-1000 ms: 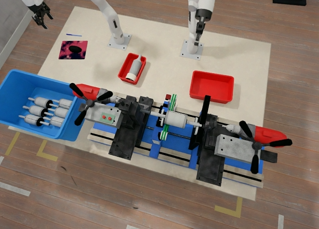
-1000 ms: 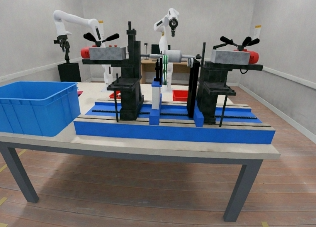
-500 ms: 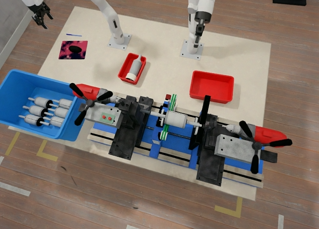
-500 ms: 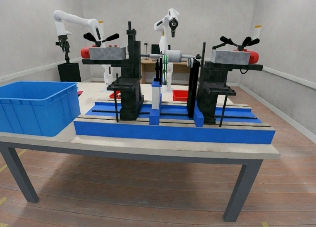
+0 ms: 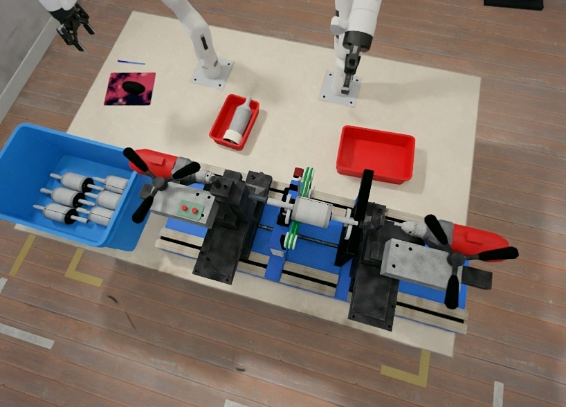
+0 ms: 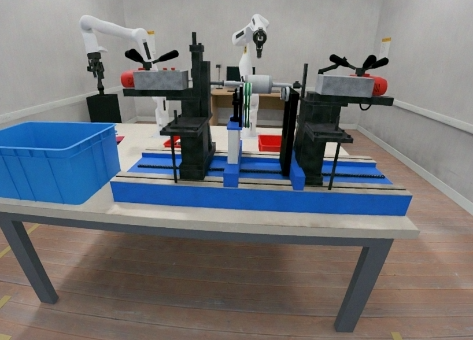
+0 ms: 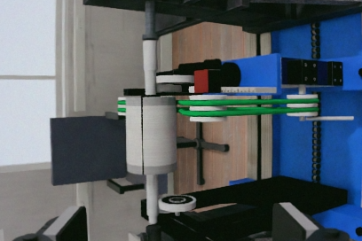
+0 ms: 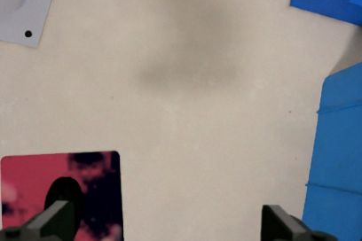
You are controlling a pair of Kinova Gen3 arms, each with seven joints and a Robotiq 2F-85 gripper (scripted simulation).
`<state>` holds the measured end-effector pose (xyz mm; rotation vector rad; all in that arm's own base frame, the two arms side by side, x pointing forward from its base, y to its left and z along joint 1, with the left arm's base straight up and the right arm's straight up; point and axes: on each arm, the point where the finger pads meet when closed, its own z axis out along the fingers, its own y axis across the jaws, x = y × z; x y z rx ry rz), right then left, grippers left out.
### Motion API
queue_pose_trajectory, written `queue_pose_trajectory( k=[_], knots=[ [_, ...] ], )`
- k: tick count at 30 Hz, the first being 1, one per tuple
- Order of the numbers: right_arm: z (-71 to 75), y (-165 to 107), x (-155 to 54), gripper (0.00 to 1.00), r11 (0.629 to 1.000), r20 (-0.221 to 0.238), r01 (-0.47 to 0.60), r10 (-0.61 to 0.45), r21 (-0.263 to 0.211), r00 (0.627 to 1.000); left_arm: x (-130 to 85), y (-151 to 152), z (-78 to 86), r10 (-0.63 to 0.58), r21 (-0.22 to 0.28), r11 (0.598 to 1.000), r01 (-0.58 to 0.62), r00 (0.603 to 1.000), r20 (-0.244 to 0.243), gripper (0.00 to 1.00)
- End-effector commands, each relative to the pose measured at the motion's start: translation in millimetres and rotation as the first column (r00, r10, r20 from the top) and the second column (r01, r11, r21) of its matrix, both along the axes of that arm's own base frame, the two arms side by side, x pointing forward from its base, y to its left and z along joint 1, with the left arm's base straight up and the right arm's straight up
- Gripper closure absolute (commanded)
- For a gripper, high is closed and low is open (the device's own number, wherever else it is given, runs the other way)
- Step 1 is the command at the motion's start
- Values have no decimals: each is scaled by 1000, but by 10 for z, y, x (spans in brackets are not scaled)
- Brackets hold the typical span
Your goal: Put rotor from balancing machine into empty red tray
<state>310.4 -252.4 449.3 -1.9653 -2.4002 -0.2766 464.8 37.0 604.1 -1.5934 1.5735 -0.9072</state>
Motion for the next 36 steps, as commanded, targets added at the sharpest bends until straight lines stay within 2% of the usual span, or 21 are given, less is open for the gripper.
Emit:
queue_pose_trajectory(
  k=[1, 15, 17, 32, 36],
  knots=[
    [7, 0, 0, 2, 1000, 2, 0, 0, -1, 1000, 26, 0, -1, 0, 1, 1000, 0, 1000, 2, 2],
    [7, 0, 0, 2, 1000, 2, 0, 0, -1, 1000, 403, 4, -163, 0, 1, 1000, 0, 1000, 2, 2],
    [7, 0, 0, 2, 1000, 2, 0, 0, -1, 1000, 403, 4, -163, 0, 1, 1000, 0, 1000, 2, 2],
    [7, 0, 0, 2, 1000, 2, 0, 0, -1, 1000, 892, 9, -374, 0, 1, 1000, 0, 1000, 2, 2],
    [7, 0, 0, 2, 1000, 2, 0, 0, -1, 1000, 961, 10, -403, 0, 1, 1000, 0, 1000, 2, 2]
  ],
)
